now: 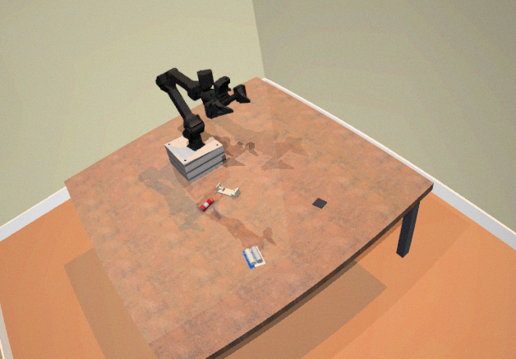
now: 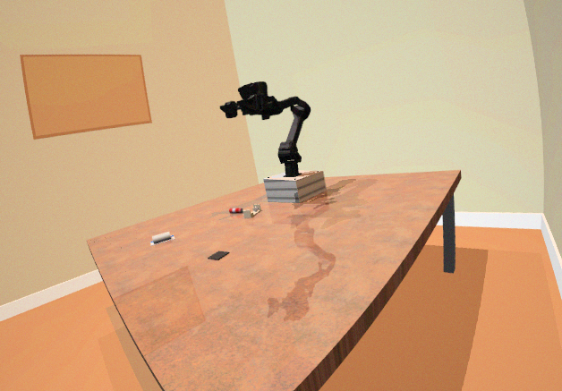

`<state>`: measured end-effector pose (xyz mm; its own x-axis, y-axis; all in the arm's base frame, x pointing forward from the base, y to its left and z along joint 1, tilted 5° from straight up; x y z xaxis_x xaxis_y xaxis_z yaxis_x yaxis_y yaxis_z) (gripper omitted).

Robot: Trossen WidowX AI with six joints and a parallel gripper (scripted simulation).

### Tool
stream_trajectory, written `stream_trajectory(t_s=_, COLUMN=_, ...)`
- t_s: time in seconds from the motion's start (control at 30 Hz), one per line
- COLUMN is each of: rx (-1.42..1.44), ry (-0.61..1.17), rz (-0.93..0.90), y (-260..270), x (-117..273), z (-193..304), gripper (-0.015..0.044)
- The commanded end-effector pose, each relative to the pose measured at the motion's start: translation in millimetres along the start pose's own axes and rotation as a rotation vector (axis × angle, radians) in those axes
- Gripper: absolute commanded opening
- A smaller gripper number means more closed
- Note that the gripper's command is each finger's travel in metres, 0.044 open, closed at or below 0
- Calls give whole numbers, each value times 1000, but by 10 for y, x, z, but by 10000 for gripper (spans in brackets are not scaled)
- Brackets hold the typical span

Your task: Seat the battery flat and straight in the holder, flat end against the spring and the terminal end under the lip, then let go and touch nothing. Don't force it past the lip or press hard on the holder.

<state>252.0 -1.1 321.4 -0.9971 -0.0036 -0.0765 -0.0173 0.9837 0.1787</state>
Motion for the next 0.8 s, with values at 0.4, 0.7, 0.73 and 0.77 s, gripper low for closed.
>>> stream_trajectory(t_s=0.4, rx=892, ry=823, rz=-10, y=-1127, x=-411, z=1192, gripper=229)
stream_trajectory(t_s=0.7, rx=1169, ry=1250, rz=-444, y=-1759, x=-151, z=1885, gripper=229)
stream_trajectory(t_s=0.73, rx=1185, ry=1284, rz=-512, y=-1820, x=-103, z=1959, gripper=229)
stream_trajectory(t_s=0.77, rx=1198, ry=1313, rz=-584, y=-1879, x=-51, z=2031, gripper=229)
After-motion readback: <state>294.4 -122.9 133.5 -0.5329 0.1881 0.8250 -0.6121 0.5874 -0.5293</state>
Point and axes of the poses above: the point midway between the two fingers, 35 mm back from their tips, its own x axis back along the fingers, its own y axis across the jaws, z = x × y, the point moved 6 cm from there along x, back along the fingers, and after that the axes turned 10 degrees about -x, right-handed, at the moved point
